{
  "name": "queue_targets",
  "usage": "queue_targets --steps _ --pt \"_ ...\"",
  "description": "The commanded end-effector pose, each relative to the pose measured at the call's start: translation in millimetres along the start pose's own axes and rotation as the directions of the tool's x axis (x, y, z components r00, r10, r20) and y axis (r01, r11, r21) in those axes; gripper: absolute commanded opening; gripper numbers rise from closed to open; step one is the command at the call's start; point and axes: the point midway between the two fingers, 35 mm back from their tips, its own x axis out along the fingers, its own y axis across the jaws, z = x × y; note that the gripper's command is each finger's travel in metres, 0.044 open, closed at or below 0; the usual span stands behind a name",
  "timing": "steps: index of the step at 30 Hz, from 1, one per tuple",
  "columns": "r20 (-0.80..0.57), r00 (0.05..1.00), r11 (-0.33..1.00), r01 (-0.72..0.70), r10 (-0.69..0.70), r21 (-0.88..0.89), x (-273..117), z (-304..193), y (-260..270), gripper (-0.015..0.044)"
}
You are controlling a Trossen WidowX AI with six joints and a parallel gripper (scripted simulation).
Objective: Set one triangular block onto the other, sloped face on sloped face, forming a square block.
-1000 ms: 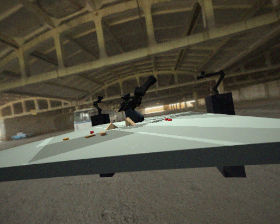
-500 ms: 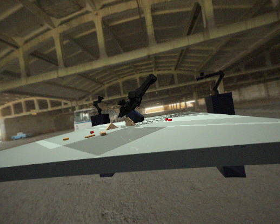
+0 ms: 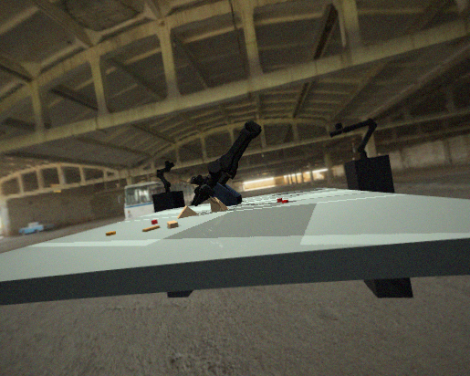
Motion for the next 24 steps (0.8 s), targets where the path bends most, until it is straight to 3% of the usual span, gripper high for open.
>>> queue_targets --steps 1,10,24 --pt "0.001 1.0 1.0 -0.005 0.005 0.004 14 2 1 0.044" --pt "0.001 1.0 1.0 -0.005 0.005 0.004 46 2 -7 0.044" --pt "0.001 1.0 1.0 -0.005 0.005 0.004 47 2 -4 0.044"
